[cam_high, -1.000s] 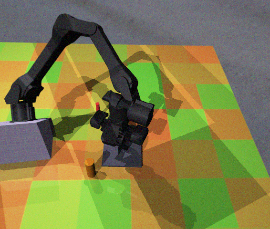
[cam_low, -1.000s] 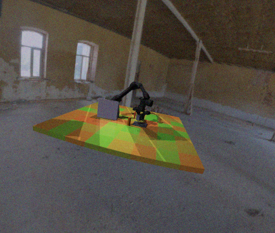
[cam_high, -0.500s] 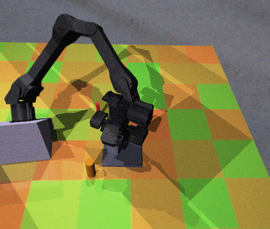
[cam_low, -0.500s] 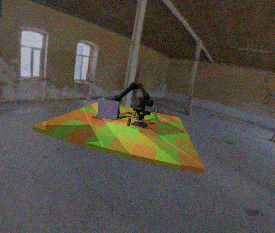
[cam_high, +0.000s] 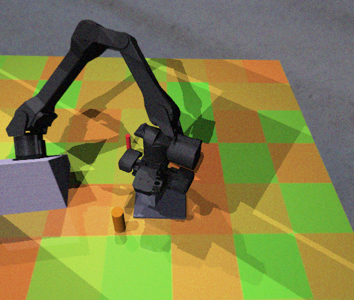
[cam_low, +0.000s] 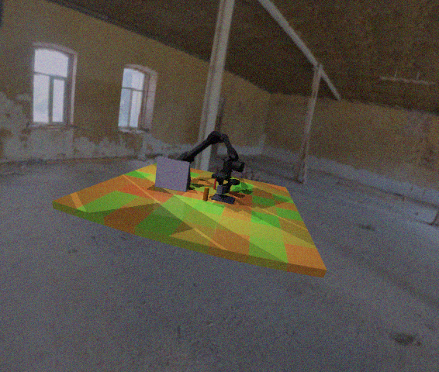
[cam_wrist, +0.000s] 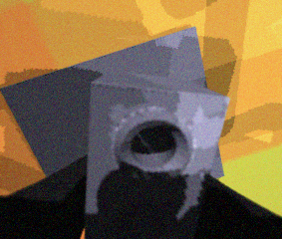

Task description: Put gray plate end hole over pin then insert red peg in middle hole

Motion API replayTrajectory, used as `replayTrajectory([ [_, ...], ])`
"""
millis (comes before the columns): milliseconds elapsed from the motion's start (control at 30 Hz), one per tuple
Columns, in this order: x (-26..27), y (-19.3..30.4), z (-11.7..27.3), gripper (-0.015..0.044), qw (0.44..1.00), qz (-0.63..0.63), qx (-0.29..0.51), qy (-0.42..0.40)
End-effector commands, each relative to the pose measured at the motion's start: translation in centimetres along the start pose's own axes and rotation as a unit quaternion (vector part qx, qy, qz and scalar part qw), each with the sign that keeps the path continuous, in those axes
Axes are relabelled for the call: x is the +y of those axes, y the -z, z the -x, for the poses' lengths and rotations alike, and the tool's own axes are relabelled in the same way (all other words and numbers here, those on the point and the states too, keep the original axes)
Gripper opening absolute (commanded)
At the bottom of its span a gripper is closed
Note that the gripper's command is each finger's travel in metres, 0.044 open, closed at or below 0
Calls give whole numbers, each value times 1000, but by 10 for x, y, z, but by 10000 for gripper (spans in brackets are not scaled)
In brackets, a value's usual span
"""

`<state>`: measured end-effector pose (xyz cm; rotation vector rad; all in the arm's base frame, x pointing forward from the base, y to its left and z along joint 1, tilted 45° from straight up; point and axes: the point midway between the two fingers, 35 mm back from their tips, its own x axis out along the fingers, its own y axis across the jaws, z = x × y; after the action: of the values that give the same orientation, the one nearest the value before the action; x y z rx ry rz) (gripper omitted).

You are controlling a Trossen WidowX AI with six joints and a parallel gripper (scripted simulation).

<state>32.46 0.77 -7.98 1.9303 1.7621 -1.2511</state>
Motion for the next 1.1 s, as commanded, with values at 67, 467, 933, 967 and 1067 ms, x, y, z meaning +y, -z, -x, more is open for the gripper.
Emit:
replayTrajectory([
  [67,-1,-1,-6,0,1000,-4,2,2],
  [467,-1,-1,-24,0,1000,-4,2,2],
  [933,0,0,-24,53,1000,0,-1,0],
  [967,0,0,-24,79,1000,0,-1,0],
  [1067,0,0,-24,157,1000,0,-1,0],
])
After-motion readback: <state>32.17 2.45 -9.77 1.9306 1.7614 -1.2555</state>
